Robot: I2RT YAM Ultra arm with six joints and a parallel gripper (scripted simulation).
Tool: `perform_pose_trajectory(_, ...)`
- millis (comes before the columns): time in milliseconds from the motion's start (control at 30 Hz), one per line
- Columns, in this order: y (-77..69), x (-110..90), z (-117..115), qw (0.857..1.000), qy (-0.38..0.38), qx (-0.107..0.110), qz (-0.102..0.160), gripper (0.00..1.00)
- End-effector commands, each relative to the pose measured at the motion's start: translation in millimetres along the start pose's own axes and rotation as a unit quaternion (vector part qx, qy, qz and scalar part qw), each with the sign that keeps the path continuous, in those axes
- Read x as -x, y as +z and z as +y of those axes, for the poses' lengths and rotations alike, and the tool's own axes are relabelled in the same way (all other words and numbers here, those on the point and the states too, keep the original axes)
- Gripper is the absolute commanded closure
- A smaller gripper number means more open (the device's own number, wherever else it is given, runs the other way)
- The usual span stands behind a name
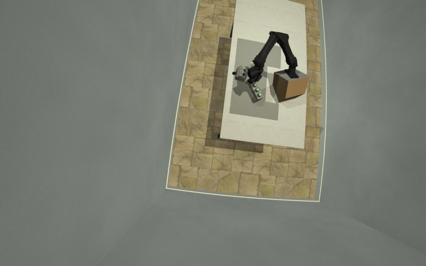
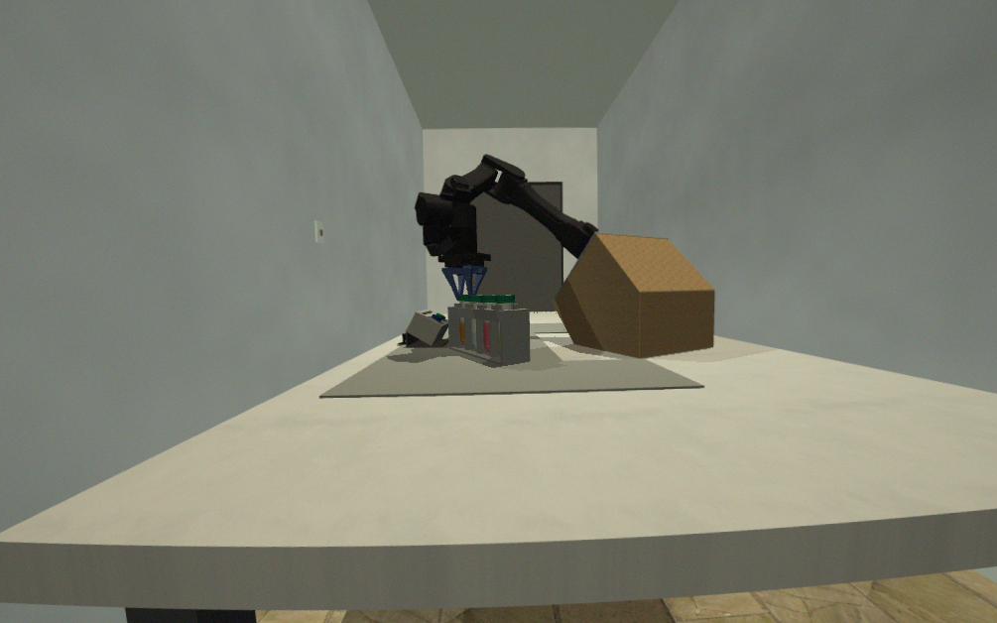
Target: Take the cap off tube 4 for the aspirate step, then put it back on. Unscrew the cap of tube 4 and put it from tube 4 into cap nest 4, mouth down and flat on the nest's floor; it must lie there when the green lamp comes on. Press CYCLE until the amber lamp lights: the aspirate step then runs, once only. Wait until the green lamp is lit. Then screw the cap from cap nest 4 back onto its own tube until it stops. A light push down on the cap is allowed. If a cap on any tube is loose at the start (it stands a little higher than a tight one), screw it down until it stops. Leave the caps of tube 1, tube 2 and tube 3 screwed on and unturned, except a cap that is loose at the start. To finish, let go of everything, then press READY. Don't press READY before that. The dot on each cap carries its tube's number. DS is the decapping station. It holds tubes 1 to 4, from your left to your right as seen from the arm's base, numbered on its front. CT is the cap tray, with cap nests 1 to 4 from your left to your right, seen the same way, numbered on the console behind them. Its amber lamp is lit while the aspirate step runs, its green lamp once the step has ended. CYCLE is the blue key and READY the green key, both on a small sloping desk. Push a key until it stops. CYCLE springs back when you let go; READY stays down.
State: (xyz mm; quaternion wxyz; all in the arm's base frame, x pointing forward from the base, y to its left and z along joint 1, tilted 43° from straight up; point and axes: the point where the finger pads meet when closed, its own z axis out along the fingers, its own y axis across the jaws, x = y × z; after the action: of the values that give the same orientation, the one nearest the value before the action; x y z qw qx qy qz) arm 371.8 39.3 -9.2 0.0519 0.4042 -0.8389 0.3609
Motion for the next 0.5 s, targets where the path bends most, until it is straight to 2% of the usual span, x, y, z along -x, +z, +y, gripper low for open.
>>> perform_pose_trajectory(0, -14.1, 5.2, -6.7, 0.993, -0.119, -0.013, -0.008, 1.0)
perform_pose_trajectory(167, -14.4, 5.2, -6.8, 0.97, -0.242, -0.014, -0.007, 1.0)
perform_pose_trajectory(367, -14.8, 5.2, -7.0, 0.923, -0.384, -0.015, -0.005, 1.0)
perform_pose_trajectory(433, -14.8, 5.2, -7.0, 0.923, -0.384, -0.015, -0.005, 1.0)
perform_pose_trajectory(467, -14.9, 5.2, -7.1, 0.914, -0.407, -0.015, -0.005, 1.0)
